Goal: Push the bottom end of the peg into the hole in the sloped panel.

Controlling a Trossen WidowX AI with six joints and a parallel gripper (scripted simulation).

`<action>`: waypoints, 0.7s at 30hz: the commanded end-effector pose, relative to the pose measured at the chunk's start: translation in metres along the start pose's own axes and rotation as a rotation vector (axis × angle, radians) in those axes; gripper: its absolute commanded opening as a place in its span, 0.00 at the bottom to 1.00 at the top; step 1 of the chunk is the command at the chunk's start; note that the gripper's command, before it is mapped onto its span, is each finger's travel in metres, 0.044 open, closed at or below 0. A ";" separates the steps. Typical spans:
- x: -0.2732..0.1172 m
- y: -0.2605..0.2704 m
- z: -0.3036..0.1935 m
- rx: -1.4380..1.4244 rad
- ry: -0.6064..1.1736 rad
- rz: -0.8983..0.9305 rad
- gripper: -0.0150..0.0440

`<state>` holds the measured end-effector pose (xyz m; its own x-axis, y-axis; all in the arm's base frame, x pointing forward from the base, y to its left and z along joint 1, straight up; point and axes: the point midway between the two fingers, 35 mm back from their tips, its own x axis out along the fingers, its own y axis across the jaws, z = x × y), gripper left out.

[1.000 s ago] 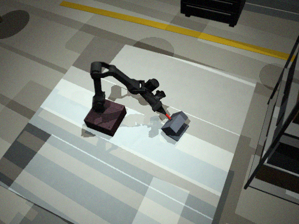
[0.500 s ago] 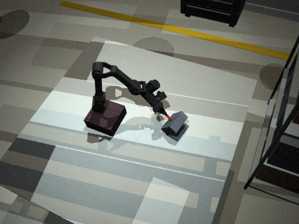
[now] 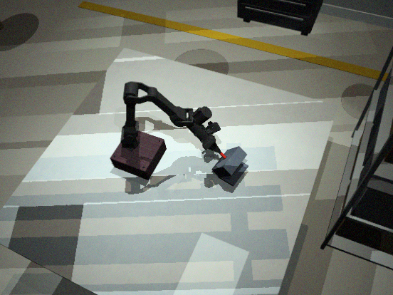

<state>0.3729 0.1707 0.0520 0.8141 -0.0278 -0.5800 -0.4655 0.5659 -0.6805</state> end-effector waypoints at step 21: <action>0.016 0.000 0.000 -0.005 -0.001 0.002 0.25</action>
<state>0.3838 0.1700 0.0441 0.8143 -0.0282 -0.5798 -0.4652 0.5657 -0.6809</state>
